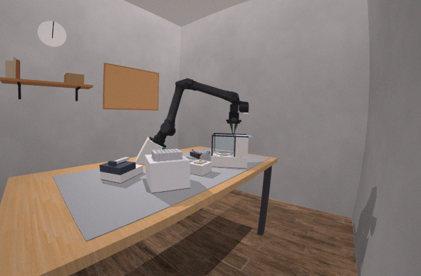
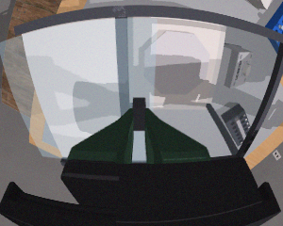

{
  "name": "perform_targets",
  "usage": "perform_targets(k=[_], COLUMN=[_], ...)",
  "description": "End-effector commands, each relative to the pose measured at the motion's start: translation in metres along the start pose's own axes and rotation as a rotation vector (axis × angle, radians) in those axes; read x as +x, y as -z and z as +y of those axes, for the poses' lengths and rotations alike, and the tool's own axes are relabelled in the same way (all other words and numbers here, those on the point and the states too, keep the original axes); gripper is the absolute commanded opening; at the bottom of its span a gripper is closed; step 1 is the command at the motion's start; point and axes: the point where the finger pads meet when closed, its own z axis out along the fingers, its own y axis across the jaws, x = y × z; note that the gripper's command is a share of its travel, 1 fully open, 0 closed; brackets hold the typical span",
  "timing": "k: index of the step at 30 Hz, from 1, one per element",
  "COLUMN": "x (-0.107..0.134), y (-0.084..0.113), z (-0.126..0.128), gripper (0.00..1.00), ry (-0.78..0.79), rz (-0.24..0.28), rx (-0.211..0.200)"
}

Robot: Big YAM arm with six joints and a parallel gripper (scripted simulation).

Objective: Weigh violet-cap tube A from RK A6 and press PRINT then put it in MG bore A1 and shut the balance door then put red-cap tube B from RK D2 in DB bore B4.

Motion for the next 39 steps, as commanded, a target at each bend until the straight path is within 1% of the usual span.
perform_targets(k=[1,9,10,11,12,16,17,24,39], x=[0.002,0.002,0.001,0.003,0.002,0.001,0.001,-0.001,-0.002], y=[0.011,0.011,0.002,0.010,0.010,0.010,0.010,0.011,0.010], z=[0.011,0.011,0.003,0.002,0.001,-0.001,-0.007,-0.010,-0.024], gripper=[0.06,0.06,0.06,0.06,0.06,0.06,0.06,0.06,0.06], ry=[0.009,0.009,0.000,0.005,0.005,0.004,-0.004,0.009,0.009], rz=[-0.007,-0.007,-0.005,-0.007,-0.008,-0.009,-0.006,-0.010,-0.010], rx=[-0.036,-0.036,-0.023,-0.038,-0.039,-0.040,-0.017,-0.037,-0.034])
